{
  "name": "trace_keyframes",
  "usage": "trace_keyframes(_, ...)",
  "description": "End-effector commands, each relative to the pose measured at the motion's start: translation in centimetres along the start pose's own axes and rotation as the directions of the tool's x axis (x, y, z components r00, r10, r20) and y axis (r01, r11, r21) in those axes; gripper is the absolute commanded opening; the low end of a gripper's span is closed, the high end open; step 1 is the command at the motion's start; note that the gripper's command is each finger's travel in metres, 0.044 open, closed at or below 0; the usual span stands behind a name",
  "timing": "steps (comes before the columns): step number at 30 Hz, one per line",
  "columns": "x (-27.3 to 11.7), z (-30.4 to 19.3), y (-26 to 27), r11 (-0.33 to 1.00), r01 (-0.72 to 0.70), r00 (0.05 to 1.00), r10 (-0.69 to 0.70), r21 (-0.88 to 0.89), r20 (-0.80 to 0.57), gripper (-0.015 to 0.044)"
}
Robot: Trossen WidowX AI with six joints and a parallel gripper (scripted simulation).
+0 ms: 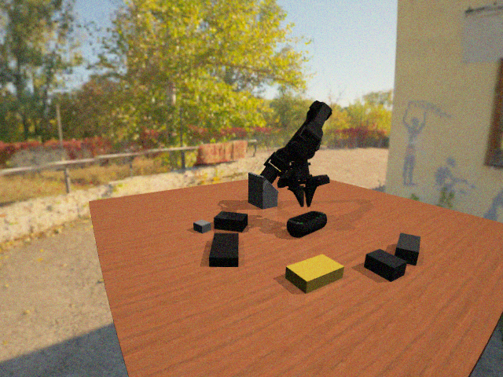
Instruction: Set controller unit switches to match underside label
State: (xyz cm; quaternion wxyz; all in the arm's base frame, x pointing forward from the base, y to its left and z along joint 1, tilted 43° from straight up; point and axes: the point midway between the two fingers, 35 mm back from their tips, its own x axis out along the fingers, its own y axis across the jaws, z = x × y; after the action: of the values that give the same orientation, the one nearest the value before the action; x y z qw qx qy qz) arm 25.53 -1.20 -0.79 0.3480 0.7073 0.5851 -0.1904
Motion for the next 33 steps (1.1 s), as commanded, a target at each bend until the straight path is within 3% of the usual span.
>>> trace_keyframes(1,-0.6,2.0,1.9,0.999,0.046,0.999,-0.046,-0.005,-0.010,0.0210)
trace_keyframes(10,-1.5,6.9,4.7,0.985,0.174,0.980,-0.174,-0.005,-0.091,0.0440)
trace_keyframes(15,-1.8,9.2,5.3,0.974,0.228,0.963,-0.227,-0.012,-0.146,0.0440)
trace_keyframes(33,0.4,9.5,5.0,0.973,0.229,0.962,-0.228,-0.012,-0.148,0.0440)
